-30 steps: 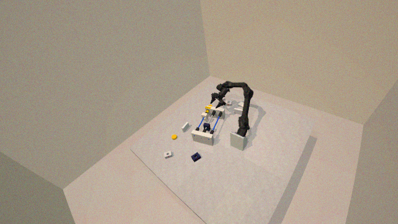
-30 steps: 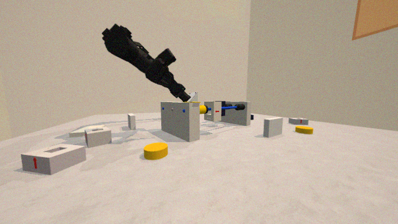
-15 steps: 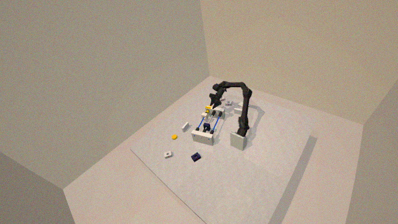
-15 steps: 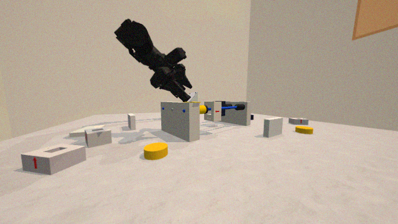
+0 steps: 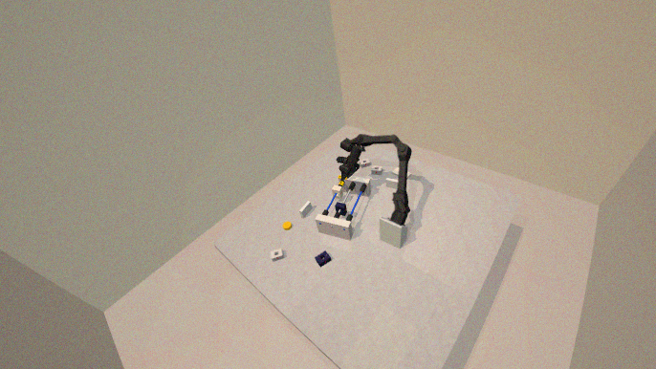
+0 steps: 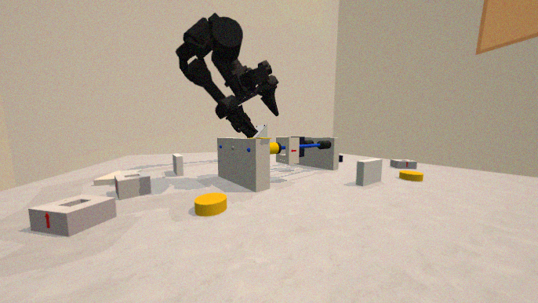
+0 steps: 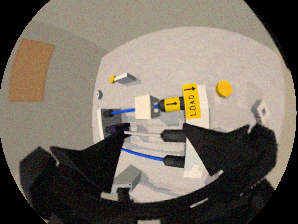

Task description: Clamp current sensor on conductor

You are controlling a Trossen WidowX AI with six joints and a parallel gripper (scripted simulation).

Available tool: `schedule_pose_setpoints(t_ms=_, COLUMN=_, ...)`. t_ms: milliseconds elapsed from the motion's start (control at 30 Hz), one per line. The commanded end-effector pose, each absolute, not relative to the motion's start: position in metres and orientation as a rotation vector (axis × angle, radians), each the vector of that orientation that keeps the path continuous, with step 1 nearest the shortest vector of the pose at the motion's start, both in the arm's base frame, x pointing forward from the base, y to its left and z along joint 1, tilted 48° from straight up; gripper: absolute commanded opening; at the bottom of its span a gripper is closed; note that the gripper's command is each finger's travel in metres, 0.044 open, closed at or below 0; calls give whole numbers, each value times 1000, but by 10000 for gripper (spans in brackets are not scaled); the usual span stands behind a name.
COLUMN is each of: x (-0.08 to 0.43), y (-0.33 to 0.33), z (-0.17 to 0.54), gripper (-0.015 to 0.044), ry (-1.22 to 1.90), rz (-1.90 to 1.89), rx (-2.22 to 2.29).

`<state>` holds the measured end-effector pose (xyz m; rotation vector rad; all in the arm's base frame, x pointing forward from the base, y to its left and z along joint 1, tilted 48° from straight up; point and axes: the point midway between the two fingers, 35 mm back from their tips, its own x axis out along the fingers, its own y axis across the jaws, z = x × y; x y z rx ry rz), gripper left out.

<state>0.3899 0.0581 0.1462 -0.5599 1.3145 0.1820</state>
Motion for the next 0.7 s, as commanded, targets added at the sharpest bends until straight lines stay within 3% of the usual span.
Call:
schedule_pose_setpoints(t_ms=0, x=382, y=86, z=114, gripper=440, ry=1190, rz=-439, rx=-170)
schedule_pose_setpoints(t_ms=667, x=373, y=122, z=104, gripper=440, ry=700, rz=-884, rx=382)
